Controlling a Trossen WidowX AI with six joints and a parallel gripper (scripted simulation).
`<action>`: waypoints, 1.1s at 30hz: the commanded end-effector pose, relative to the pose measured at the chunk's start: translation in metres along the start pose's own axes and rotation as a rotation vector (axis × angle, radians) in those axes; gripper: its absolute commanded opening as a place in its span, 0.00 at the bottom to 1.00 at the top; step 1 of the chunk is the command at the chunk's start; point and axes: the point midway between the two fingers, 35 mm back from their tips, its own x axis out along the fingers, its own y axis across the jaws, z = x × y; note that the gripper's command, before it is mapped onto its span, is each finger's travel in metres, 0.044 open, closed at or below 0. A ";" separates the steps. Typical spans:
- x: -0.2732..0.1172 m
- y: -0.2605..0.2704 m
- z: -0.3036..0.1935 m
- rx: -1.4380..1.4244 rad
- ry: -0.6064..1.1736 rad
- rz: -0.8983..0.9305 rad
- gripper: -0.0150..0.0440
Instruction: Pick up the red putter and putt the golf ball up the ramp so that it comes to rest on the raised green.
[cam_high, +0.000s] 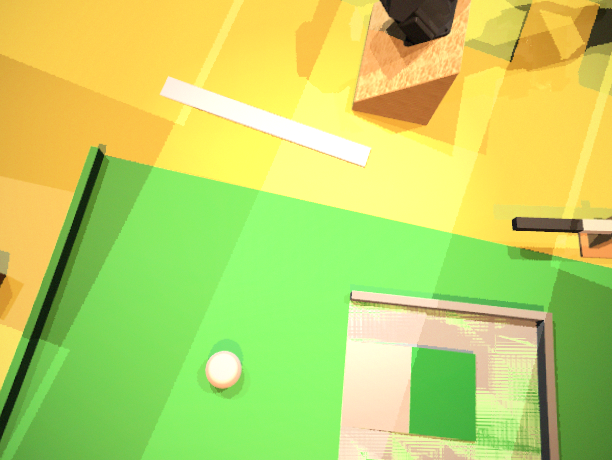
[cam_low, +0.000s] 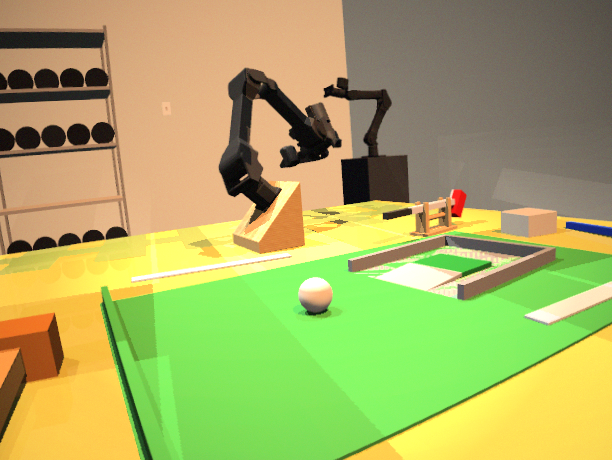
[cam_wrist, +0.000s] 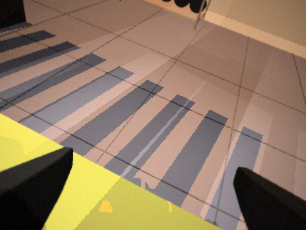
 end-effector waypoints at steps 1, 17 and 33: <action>-0.002 -0.002 0.001 0.002 -0.002 -0.011 0.98; -0.246 -0.071 -0.031 0.345 0.038 -0.937 1.00; -0.433 0.093 -0.166 0.997 0.448 -1.348 1.00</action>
